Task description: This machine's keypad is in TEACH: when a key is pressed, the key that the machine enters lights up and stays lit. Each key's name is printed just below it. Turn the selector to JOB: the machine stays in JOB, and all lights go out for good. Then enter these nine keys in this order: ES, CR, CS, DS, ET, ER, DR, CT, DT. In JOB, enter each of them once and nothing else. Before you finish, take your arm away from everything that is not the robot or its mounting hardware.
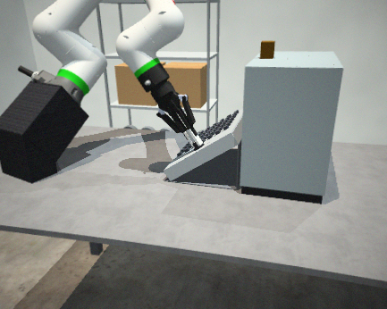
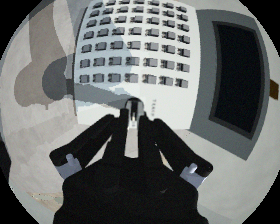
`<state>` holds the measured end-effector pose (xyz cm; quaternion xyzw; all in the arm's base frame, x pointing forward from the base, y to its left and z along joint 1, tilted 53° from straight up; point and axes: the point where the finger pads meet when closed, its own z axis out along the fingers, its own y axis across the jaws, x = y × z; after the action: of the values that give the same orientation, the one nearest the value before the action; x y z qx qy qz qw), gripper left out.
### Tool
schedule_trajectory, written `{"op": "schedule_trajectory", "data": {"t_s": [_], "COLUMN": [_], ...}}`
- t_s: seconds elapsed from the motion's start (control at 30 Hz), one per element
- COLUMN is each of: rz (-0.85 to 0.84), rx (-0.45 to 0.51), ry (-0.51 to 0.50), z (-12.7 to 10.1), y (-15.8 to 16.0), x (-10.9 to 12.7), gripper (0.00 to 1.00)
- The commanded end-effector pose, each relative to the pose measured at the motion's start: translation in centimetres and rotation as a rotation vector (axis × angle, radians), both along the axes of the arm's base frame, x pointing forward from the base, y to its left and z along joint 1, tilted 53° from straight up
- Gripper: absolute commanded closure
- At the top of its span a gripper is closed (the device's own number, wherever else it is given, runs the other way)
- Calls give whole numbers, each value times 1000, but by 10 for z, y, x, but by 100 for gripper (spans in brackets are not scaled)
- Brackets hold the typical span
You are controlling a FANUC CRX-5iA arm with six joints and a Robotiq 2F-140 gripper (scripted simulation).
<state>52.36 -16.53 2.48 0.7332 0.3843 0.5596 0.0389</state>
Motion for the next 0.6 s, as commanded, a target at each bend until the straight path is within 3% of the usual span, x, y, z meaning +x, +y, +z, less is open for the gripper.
{"op": "schedule_trajectory", "data": {"t_s": [0.0,0.13,0.17,0.57], "rz": [-3,-3,-3,-3], "rx": [5,5,5,5], "ry": [1,1,1,1], "z": [0,0,0,0], "y": [0,0,0,0], "x": [0,0,0,0], "gripper": [100,100,67,67]}}
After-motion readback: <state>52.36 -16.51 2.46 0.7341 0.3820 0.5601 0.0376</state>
